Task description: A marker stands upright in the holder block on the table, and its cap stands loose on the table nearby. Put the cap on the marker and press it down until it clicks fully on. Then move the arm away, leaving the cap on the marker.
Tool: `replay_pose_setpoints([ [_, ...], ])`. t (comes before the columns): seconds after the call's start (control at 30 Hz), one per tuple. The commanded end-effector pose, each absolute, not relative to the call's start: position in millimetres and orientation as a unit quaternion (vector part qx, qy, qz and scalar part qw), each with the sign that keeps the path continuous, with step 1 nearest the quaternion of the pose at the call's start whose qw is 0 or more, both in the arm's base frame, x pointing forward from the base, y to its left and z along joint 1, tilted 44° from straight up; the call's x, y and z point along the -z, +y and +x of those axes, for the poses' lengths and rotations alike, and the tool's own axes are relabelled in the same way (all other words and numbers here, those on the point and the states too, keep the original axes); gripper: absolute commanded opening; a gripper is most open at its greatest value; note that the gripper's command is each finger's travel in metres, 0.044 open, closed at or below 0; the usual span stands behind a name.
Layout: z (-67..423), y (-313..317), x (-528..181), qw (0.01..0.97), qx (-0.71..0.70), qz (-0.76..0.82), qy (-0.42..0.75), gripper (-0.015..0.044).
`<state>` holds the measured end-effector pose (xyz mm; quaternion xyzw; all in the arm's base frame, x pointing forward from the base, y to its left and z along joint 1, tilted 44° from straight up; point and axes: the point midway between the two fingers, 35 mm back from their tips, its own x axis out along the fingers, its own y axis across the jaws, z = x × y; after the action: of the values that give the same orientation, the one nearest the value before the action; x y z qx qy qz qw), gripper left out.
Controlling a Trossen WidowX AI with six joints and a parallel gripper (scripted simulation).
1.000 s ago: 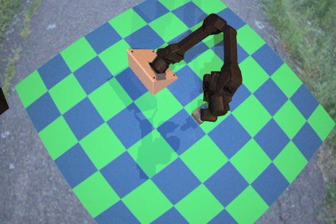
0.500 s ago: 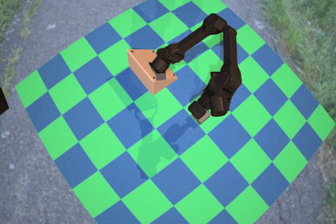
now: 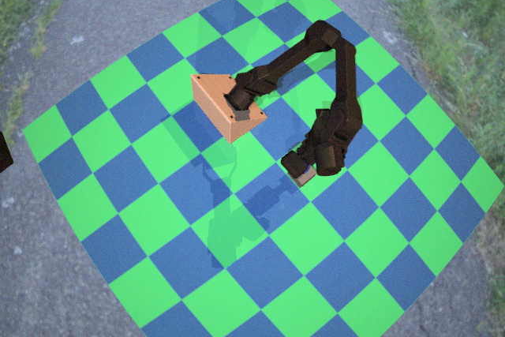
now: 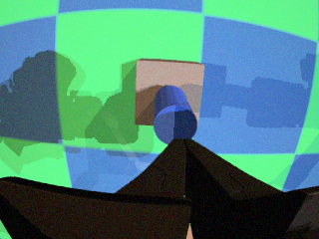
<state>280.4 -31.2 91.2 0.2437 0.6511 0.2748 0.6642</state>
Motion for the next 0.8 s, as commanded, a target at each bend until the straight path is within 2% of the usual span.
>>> replay_pose_setpoints([
  [0.0, 280, -26, -87, 0.662, -0.274, 0.248, 0.652, 0.0],
  [0.77, 280, -5, -65, 0.662, -0.275, 0.248, 0.652, 0.0],
])
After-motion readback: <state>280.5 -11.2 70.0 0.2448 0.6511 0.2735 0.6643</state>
